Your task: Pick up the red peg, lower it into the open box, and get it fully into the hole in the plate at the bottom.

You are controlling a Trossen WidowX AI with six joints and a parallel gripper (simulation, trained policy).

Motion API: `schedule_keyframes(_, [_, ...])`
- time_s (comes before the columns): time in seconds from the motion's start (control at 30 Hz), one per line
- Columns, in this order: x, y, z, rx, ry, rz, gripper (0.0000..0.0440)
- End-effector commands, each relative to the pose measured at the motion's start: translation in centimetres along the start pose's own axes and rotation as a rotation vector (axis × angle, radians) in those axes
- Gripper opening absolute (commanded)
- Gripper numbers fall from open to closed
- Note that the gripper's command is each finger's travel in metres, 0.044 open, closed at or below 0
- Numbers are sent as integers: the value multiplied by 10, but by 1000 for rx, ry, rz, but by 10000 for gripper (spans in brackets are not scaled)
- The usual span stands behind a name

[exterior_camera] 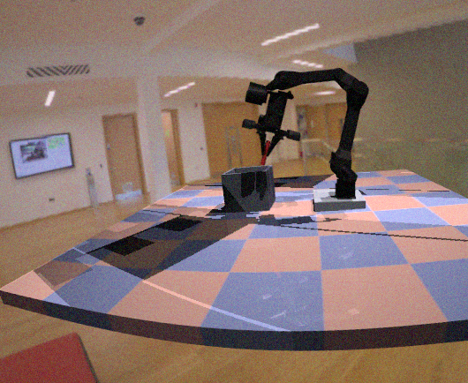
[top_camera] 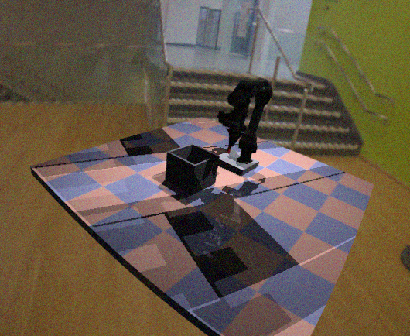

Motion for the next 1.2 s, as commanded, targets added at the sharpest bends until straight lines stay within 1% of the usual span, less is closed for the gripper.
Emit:
schedule_keyframes(0.0, [0, 1, -13, -10, -22, 19, 0])
schedule_keyframes(0.73, [-16, 5, -77, -65, -38, 107, 0])
schedule_keyframes(0.93, [-25, 5, -93, -70, -32, 123, 0])
schedule_keyframes(1.17, [-43, 4, -110, -73, -20, 147, 0])
Point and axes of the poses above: the point midway between the two fingers, 35 mm back from their tips, its own x axis back along the fingers, its own y axis across the jaws, z = x × y, the point moved 5 cm from there along x, back along the fingers, and after that the axes turned 8 degrees about x, right-handed, at the moved point
